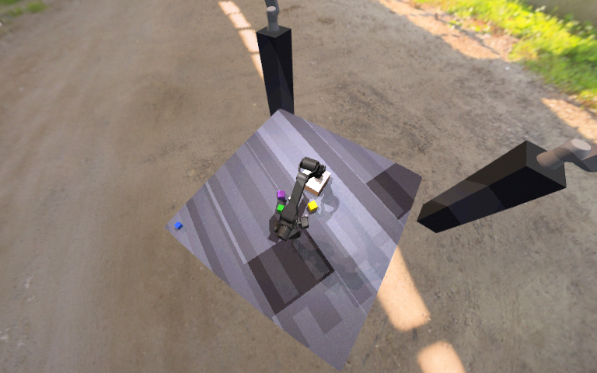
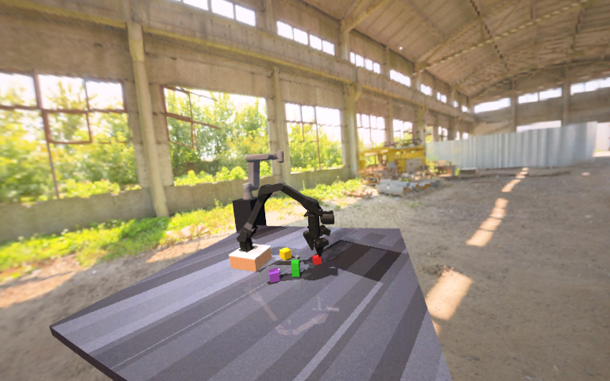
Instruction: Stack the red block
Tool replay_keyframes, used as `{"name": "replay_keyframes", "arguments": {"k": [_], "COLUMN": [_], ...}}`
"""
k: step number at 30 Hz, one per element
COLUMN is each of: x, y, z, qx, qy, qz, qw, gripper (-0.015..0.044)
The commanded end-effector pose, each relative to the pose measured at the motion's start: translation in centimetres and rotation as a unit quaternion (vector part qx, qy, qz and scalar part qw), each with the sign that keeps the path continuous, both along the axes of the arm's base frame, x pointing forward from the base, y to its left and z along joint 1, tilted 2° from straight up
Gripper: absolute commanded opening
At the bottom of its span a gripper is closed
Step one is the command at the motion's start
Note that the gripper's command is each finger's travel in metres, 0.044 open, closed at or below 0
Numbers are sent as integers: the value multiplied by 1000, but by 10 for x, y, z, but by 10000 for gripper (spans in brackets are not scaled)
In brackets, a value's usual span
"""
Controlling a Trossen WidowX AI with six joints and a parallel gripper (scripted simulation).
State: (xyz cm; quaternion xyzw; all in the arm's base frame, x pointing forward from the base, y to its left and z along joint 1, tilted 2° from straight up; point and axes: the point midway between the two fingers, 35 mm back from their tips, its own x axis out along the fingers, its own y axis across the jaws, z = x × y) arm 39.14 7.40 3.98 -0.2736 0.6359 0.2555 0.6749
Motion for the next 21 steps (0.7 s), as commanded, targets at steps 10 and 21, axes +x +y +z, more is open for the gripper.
{"name": "replay_keyframes", "arguments": {"k": [10, 21], "x": [2, 3], "y": [2, 2], "z": [-16, -34], "qx": [3, 3], "qy": [-2, -2], "qz": [2, 2], "qw": [1000, 1000], "gripper": [440, 440]}}
